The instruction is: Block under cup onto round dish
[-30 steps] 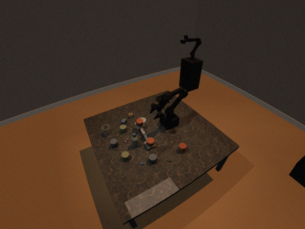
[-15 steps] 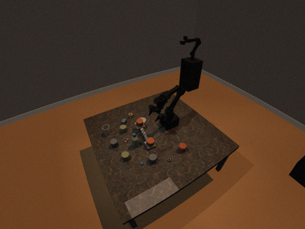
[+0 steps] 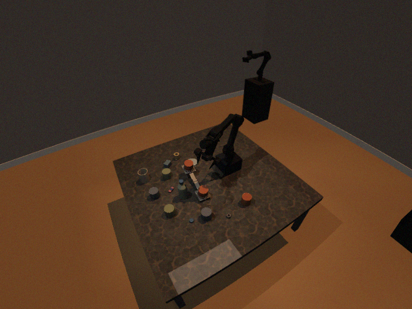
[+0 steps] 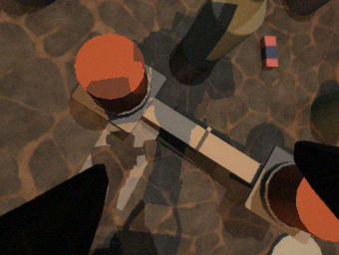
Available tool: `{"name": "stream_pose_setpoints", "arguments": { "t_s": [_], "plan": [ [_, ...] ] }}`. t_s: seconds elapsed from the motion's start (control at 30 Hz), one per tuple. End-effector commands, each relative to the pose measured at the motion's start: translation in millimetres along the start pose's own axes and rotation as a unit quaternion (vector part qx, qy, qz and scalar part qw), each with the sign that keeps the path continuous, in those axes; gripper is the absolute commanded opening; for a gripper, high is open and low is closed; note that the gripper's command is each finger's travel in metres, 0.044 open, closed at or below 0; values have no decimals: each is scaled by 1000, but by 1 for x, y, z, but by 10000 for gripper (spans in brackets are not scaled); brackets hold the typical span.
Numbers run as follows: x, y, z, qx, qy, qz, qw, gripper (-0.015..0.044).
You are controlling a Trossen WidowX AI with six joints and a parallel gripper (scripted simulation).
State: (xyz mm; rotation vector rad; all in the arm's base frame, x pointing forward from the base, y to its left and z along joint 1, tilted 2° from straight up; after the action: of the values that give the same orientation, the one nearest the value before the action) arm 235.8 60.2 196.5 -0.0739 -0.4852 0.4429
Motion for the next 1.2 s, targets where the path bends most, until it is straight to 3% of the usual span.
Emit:
{"name": "stream_pose_setpoints", "arguments": {
  "t_s": [0.0, 0.77, 1.17],
  "plan": [
    [13, 5, -13, 19, 27, 64, 997, 440],
    [66, 51, -115, 152, 135, 388, 899, 440],
    [61, 55, -132, 157, 137, 396, 894, 440]
  ]
}}
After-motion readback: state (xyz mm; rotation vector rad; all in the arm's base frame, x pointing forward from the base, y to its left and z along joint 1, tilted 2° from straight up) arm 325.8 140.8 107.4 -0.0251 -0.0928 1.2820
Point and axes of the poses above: the point midway between the two fingers, 35 mm back from their tips, its own z axis back along the fingers, its own y axis across the jaws, x = y × z, the point moved 4 cm from there along z, back along the fingers, and after that the axes turned 12 degrees about -z, right-handed, at the moved point
